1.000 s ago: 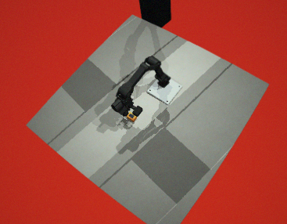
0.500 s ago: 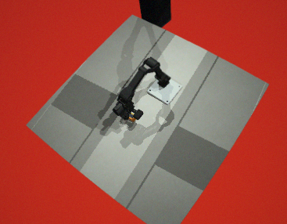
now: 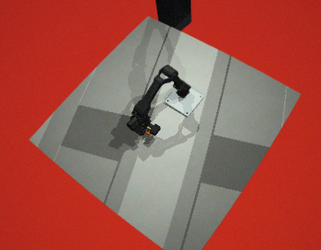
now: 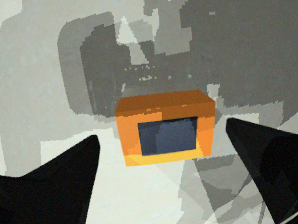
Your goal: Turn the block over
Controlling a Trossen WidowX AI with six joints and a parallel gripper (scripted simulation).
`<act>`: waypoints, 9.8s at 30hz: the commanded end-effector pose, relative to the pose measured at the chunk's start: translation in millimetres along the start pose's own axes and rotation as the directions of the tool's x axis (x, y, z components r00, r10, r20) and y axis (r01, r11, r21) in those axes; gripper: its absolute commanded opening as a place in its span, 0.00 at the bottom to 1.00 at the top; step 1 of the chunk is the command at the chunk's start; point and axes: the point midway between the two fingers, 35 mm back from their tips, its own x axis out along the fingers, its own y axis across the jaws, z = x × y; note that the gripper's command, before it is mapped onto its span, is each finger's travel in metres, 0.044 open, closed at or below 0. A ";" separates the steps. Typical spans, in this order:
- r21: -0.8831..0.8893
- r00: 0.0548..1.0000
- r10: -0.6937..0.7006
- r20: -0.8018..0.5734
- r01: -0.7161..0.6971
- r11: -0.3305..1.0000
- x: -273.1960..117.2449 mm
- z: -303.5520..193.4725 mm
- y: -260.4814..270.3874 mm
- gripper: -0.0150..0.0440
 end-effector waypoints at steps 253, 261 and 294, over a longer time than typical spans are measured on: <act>0.004 1.000 -0.005 -0.004 0.005 1.000 -41.7 10.4 -1.8 1.00; 0.004 1.000 -0.005 -0.004 0.005 1.000 -25.7 11.1 -2.3 1.00; 0.004 1.000 -0.005 -0.004 0.005 1.000 1.2 10.6 -2.4 0.66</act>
